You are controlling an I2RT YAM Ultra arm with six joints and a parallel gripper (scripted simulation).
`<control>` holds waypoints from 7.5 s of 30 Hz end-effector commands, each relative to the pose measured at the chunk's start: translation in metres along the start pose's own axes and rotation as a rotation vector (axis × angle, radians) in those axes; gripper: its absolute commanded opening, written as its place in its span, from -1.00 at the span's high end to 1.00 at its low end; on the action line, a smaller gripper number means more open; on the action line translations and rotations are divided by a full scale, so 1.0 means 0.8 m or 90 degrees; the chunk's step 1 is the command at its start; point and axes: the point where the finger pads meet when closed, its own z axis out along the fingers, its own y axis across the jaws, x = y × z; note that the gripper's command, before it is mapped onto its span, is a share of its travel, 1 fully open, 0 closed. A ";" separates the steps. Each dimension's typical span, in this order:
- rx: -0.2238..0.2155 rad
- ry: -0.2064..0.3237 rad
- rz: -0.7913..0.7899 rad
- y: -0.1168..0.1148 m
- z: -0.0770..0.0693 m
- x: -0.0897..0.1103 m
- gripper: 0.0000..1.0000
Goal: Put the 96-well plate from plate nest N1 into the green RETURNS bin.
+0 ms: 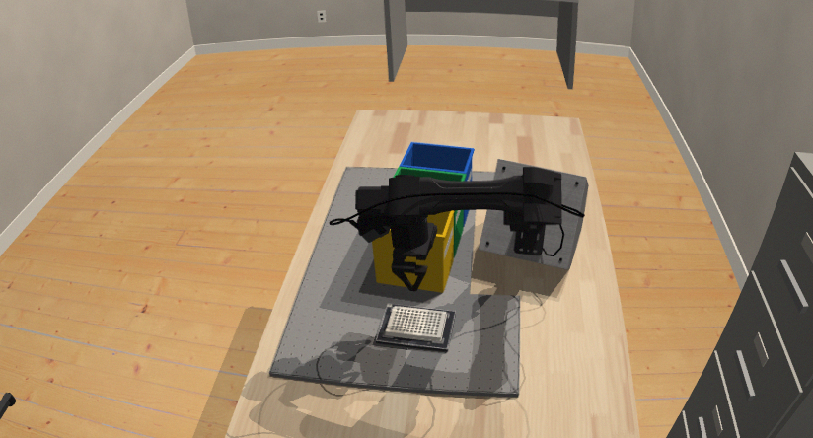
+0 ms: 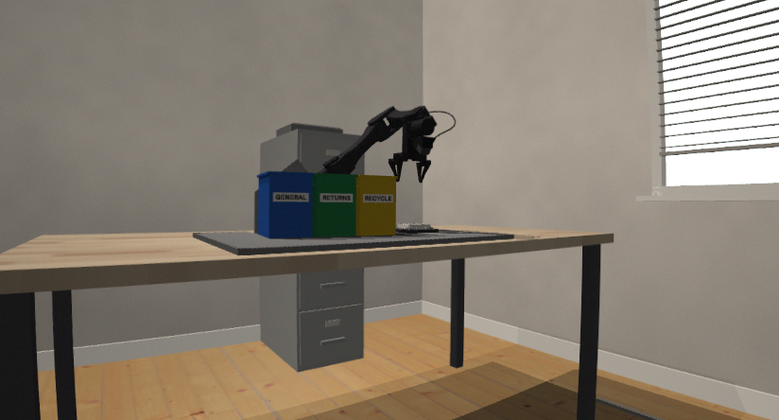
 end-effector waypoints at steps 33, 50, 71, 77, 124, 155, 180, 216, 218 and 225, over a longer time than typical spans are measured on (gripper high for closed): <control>0.004 -0.031 -0.006 0.000 0.060 -0.008 -1.00; 0.003 -0.032 -0.006 0.000 0.091 -0.009 -1.00; 0.012 -0.018 0.009 -0.009 0.139 -0.012 -1.00; 0.009 -0.026 0.006 -0.007 0.144 -0.014 -1.00; 0.001 -0.030 -0.002 0.001 0.197 -0.019 -1.00; 0.001 -0.030 -0.002 0.001 0.197 -0.019 1.00; -0.011 -0.042 -0.013 0.012 0.155 -0.023 1.00; -0.008 -0.043 -0.015 0.011 0.089 -0.017 1.00; -0.008 -0.043 -0.015 0.011 0.085 -0.017 1.00; -0.007 -0.043 -0.015 0.011 0.070 -0.016 1.00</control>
